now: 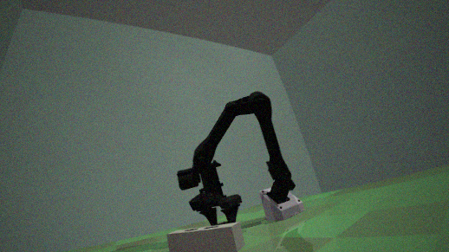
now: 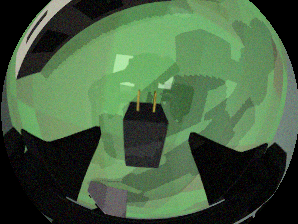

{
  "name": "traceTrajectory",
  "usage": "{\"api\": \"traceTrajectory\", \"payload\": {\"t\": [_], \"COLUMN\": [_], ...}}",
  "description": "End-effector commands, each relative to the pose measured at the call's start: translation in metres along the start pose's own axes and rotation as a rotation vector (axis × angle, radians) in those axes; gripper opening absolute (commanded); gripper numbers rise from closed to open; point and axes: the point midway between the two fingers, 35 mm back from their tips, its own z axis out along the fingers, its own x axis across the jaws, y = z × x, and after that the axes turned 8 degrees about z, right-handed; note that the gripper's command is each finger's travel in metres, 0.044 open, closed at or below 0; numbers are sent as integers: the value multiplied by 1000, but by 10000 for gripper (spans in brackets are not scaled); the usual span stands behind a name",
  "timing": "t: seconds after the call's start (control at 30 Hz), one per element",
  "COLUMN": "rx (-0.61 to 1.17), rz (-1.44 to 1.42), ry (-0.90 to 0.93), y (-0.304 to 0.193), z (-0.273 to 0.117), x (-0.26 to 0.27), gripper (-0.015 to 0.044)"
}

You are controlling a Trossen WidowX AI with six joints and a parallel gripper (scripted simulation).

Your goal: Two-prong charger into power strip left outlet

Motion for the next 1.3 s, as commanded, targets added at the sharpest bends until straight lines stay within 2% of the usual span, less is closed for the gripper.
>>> {"api": "traceTrajectory", "payload": {"t": [0.0, 0.13, 0.53, 0.7, 0.83, 1.13, 1.27], "rx": [-1, -1, 1, 1, 1, 0, 0], "rz": [5, 4, 0, 0, 1, 5, 0], "ry": [5, 6, 1, 1, 1, 3, 2], "y": [0, 0, 0, 0, 0, -6, -6], "z": [7, 10, 7, 7, 0, -44, -47], "x": [1, 2, 1, 1, 0, 1, 2], "gripper": [440, 440, 125, 92, 0, 0, 0]}}
